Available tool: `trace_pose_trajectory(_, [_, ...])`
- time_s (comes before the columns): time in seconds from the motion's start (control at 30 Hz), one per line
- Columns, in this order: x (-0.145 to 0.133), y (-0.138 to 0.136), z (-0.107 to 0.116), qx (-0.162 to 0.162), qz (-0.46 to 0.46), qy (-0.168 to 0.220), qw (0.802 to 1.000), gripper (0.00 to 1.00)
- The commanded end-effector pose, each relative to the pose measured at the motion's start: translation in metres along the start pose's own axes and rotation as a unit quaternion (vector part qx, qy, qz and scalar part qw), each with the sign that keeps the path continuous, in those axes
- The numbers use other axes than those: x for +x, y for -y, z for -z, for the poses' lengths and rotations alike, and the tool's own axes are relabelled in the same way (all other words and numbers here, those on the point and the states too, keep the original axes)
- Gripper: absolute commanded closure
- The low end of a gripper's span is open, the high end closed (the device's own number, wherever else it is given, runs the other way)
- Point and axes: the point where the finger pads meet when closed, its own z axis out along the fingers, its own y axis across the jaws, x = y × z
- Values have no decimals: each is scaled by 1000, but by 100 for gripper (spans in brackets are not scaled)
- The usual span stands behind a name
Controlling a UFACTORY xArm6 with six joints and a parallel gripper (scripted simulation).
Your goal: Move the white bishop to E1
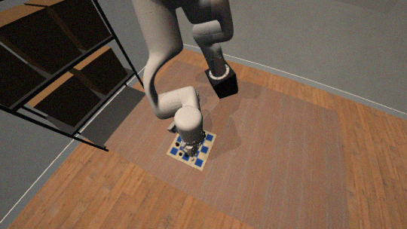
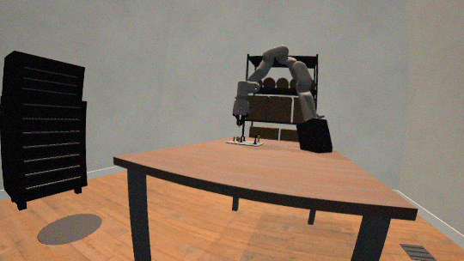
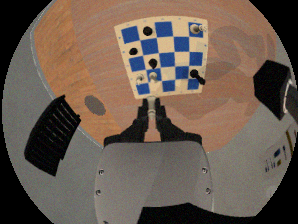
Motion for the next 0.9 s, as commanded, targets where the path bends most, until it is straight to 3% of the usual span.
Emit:
trace_pose_trajectory(0.0, [-36, 26, -5, -13, 54, -1, 998, 100])
trace_pose_trajectory(0.57, [-37, 27, -7, -13, 56, -1, 998, 100])
trace_pose_trajectory(0.87, [-37, 27, -34, -13, 56, -1, 998, 100])
